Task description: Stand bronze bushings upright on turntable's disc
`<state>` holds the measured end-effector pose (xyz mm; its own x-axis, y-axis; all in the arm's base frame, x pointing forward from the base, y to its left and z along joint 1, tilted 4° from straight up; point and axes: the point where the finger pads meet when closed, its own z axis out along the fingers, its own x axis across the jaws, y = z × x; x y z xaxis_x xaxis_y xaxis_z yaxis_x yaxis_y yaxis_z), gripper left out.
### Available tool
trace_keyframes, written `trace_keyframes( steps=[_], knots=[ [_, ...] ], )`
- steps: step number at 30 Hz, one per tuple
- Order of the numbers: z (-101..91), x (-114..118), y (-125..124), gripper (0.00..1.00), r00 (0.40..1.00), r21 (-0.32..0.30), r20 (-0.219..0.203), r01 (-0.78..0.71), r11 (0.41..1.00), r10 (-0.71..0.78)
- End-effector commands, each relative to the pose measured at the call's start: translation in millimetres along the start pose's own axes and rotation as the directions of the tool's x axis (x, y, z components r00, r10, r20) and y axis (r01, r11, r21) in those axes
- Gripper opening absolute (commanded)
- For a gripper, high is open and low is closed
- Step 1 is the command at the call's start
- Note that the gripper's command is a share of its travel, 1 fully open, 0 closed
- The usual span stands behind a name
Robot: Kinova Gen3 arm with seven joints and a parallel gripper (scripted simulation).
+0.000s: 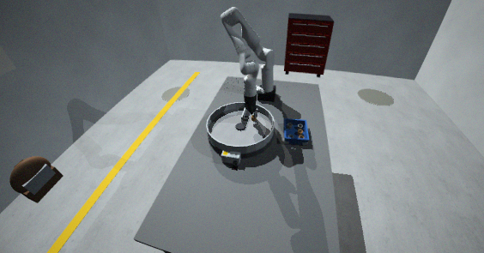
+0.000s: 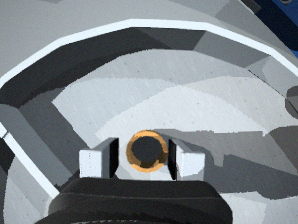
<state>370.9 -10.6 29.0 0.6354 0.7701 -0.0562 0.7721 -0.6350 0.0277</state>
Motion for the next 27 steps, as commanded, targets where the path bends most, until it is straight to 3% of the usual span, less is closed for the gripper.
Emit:
trace_keyframes(
  steps=[1, 11, 27],
  knots=[
    [-21.1, -2, 7, 0.78, 1.000, -0.013, -0.003, -0.001, 1.000, 0.000],
    [-45.8, -2, 8, 0.78, 1.000, -0.018, -0.002, 0.004, 1.000, -0.004],
    [-44.7, -3, 7, 0.78, 1.000, -0.016, 0.000, -0.002, 1.000, 0.002]
  ],
)
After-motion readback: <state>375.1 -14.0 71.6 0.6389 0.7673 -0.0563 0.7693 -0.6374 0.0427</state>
